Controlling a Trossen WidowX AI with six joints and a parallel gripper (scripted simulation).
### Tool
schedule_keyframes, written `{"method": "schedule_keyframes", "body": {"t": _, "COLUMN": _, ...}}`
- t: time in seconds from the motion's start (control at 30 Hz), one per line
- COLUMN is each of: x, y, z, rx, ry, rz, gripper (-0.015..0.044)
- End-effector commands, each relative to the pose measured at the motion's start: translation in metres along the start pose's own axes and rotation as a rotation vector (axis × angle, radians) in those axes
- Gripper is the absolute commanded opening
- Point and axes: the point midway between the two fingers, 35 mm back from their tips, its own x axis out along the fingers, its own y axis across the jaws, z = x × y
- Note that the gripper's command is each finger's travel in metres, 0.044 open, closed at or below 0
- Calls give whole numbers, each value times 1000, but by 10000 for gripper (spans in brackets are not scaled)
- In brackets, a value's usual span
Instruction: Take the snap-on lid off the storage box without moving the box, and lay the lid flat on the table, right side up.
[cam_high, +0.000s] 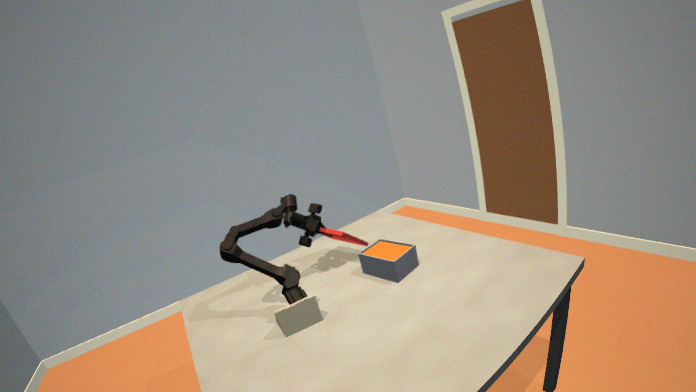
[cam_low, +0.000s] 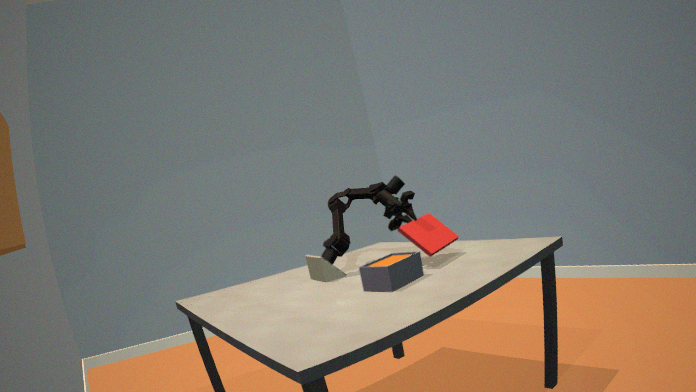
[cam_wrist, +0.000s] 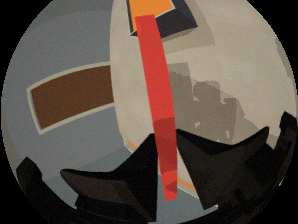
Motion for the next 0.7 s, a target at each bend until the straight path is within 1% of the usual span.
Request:
{"method": "schedule_keyframes", "body": {"t": 0.0, "x": 1, "y": -1, "z": 1, "rx": 3, "ry": -4, "rz": 10, "gripper": 0}}
{"method": "schedule_keyframes", "body": {"t": 0.67, "x": 12, "y": -12, "z": 0, "rx": 4, "ry": -3, "rz": 11, "gripper": 0}}
